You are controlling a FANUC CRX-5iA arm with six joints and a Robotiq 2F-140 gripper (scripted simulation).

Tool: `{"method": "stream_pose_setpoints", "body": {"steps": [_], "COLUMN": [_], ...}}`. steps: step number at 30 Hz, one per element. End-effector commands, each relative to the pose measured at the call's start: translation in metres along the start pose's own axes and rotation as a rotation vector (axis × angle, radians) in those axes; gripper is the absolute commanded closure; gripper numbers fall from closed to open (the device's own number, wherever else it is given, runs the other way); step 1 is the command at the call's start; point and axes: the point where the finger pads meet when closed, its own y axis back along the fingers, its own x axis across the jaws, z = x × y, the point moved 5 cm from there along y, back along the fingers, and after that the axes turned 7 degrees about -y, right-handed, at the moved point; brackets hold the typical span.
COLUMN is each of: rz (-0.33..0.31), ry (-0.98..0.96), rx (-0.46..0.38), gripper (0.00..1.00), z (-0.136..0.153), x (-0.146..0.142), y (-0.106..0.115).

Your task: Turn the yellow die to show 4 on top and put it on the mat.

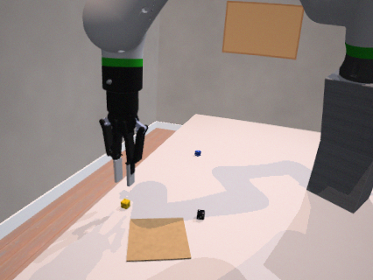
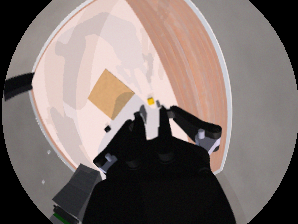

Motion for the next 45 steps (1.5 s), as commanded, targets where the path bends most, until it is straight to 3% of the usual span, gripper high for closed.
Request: {"method": "stream_pose_setpoints", "body": {"steps": [1,28,45], "rz": [0.0,0.0,0.001], "ry": [0.0,0.0,0.0], "rx": [0.0,0.0,0.0], "gripper": [0.71,0.71,0.71], "z": [0.0,0.0,0.0], "x": [0.0,0.0,0.0], "y": [0.0,-0.001,-0.015]}}
